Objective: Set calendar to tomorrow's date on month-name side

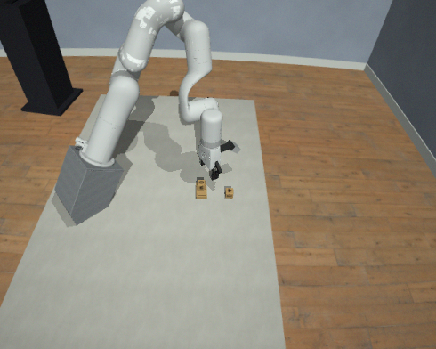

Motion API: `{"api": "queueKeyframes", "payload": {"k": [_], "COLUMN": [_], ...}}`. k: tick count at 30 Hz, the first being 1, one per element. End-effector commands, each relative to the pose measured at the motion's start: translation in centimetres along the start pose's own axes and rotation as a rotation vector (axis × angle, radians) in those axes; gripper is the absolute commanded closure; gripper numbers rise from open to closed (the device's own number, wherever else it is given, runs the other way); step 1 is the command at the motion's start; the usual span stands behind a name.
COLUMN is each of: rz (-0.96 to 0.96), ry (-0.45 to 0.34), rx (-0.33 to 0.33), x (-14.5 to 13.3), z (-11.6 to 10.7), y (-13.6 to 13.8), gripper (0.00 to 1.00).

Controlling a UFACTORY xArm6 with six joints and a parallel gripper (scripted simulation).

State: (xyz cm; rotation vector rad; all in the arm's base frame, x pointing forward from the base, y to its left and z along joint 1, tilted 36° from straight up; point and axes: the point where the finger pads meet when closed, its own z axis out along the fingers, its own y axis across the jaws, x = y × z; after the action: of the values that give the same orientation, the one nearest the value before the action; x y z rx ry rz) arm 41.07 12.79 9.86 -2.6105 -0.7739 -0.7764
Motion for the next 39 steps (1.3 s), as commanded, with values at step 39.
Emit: {"api": "queueKeyframes", "payload": {"k": [39], "rz": [0.0], "ry": [0.002], "rx": [-0.001], "x": [0.1], "z": [-3.0], "y": [0.0], "gripper": [0.0]}}
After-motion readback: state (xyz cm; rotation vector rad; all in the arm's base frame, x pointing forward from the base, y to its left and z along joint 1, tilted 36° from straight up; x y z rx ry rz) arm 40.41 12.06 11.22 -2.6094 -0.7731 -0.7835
